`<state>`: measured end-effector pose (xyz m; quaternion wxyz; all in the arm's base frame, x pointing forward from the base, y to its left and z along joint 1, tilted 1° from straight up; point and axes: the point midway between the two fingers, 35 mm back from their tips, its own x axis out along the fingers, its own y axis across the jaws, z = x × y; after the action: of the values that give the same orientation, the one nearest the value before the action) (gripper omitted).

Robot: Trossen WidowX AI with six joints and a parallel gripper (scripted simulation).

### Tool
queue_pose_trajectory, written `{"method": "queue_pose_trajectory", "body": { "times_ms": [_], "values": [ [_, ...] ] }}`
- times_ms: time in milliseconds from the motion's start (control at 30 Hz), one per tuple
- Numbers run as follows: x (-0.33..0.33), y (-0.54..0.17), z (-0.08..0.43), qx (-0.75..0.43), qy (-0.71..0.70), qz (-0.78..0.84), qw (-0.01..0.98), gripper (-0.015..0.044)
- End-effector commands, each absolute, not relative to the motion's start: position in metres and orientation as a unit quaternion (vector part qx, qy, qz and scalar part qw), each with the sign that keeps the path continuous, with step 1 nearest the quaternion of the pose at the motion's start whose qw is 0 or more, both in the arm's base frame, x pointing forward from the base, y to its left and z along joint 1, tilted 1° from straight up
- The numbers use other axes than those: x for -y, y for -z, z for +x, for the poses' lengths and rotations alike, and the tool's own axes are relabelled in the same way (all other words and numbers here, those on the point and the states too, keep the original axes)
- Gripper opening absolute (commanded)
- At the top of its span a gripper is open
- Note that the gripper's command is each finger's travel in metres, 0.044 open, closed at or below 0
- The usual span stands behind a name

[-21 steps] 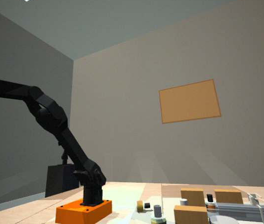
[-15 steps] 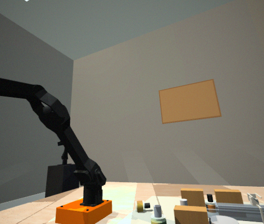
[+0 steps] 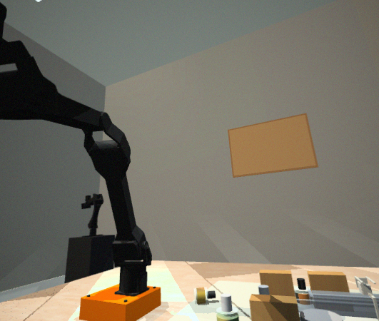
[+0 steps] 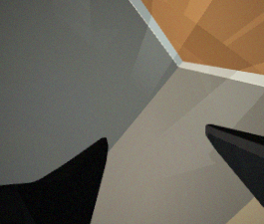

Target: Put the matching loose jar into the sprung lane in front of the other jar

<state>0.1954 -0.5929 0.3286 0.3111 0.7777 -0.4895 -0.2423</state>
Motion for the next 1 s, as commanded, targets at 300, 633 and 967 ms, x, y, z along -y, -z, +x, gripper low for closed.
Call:
{"method": "queue_pose_trajectory", "body": {
  "times_ms": [300,633,967],
  "values": [
    [0.443,-0.239,0.334,0.118,0.445,0.703,0.541,0.044],
    [0.284,-0.174,0.371,-0.244,0.42,0.515,0.706,0.044],
    [0.123,-0.125,0.325,-0.564,0.207,0.218,0.769,0.044]
  ]
}}
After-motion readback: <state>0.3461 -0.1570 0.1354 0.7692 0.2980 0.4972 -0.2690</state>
